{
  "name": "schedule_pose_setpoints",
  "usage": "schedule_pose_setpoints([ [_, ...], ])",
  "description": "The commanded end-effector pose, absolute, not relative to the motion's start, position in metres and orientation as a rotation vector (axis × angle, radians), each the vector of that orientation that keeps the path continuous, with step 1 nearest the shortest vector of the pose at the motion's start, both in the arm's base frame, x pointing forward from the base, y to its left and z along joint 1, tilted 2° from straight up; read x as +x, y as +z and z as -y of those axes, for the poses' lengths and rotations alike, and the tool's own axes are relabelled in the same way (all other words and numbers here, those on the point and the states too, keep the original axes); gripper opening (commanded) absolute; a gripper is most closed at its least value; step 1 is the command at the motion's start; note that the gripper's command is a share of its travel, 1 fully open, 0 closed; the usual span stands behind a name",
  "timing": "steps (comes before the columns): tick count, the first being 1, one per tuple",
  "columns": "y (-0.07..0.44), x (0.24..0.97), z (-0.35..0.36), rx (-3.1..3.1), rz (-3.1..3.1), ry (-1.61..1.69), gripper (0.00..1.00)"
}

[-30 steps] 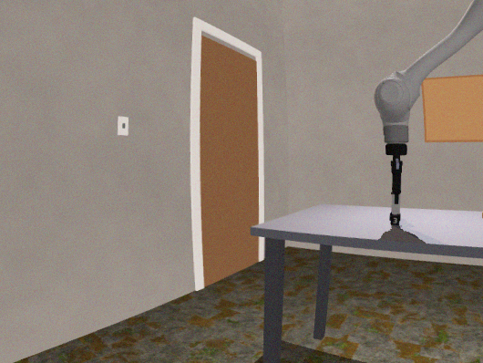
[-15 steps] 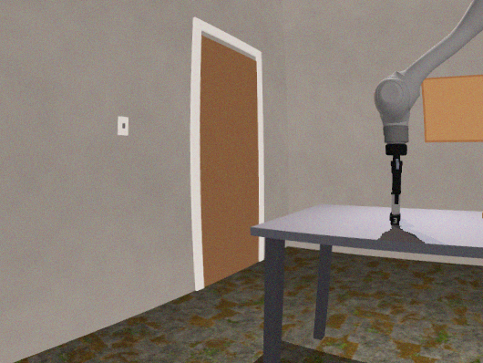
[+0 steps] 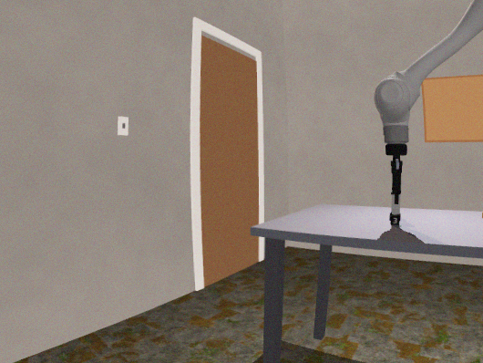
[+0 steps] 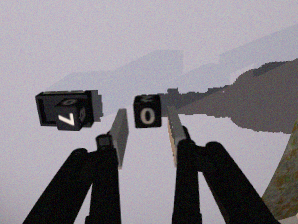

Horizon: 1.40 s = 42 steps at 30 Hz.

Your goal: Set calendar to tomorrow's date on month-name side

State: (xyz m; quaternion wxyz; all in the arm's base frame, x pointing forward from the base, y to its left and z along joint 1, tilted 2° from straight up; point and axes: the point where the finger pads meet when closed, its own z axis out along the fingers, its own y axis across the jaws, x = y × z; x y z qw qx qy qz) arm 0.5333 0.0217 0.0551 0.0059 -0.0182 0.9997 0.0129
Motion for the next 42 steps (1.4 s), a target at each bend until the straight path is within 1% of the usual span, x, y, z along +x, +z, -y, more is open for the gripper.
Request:
schedule_pose_setpoints([
  [1, 0.055, 0.533, -0.022, -0.057, -3.129, 0.041, 0.28],
  [14, 0.058, 0.533, -0.022, -0.057, -3.129, 0.041, 0.28],
  [25, 0.088, 0.533, -0.021, -0.057, -3.129, 0.041, 0.28],
  [31, 0.095, 0.533, -0.021, -0.057, -3.129, 0.041, 0.28],
  [42, 0.095, 0.532, -0.022, -0.055, -3.011, 0.048, 0.28],
])
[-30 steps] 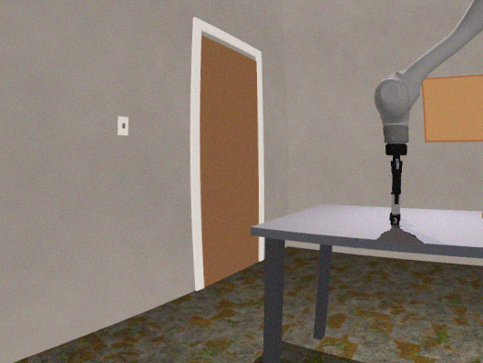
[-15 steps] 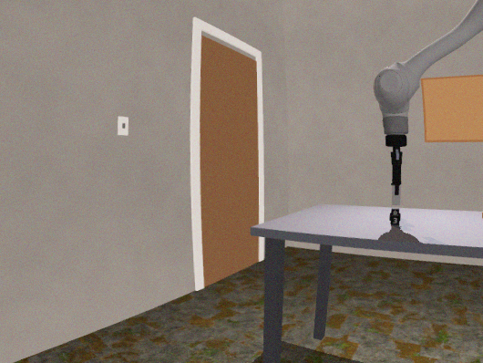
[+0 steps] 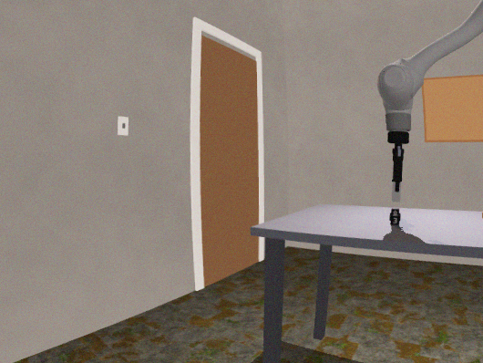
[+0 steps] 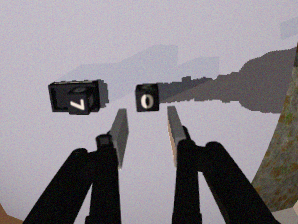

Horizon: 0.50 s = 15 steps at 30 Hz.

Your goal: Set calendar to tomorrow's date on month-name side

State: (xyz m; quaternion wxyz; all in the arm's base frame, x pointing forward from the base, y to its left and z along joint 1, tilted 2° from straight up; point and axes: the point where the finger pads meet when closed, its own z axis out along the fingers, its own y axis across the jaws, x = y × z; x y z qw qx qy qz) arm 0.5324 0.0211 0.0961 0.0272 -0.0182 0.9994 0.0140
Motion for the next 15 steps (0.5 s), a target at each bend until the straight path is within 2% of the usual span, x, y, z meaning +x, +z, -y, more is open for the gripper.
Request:
schedule_pose_setpoints([
  [1, 0.0950, 0.5318, -0.0217, -0.055, -3.011, 0.048, 0.28],
  [15, 0.0942, 0.5261, -0.0244, -0.053, -2.809, 0.062, 0.28],
])
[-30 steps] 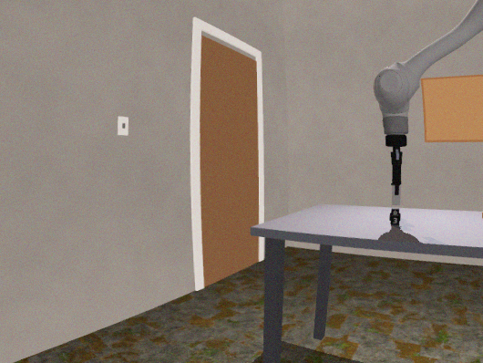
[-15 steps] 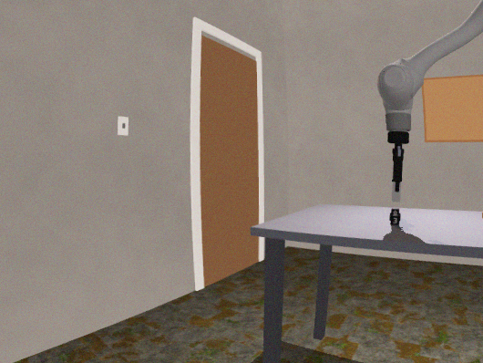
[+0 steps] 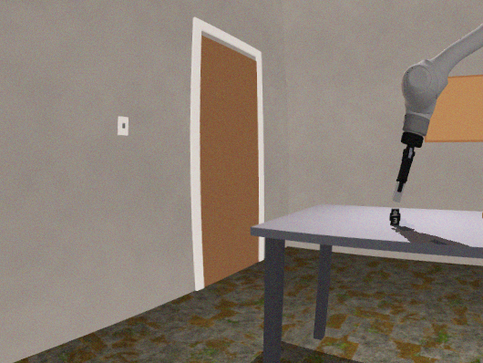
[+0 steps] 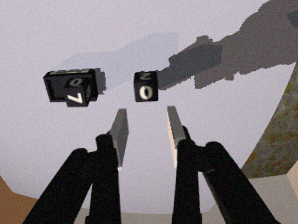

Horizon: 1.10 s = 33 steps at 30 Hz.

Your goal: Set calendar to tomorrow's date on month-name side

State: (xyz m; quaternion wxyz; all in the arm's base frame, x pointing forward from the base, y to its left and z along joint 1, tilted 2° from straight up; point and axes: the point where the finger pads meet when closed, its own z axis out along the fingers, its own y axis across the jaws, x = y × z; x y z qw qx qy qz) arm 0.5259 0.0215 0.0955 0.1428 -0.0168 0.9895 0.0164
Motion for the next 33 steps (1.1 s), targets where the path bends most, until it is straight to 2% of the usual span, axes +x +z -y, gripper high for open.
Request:
schedule_pose_setpoints([
  [1, 0.094, 0.526, -0.026, -0.054, -2.780, 0.068, 0.28],
  [33, 0.091, 0.516, -0.034, -0.058, -2.591, 0.100, 0.28],
])
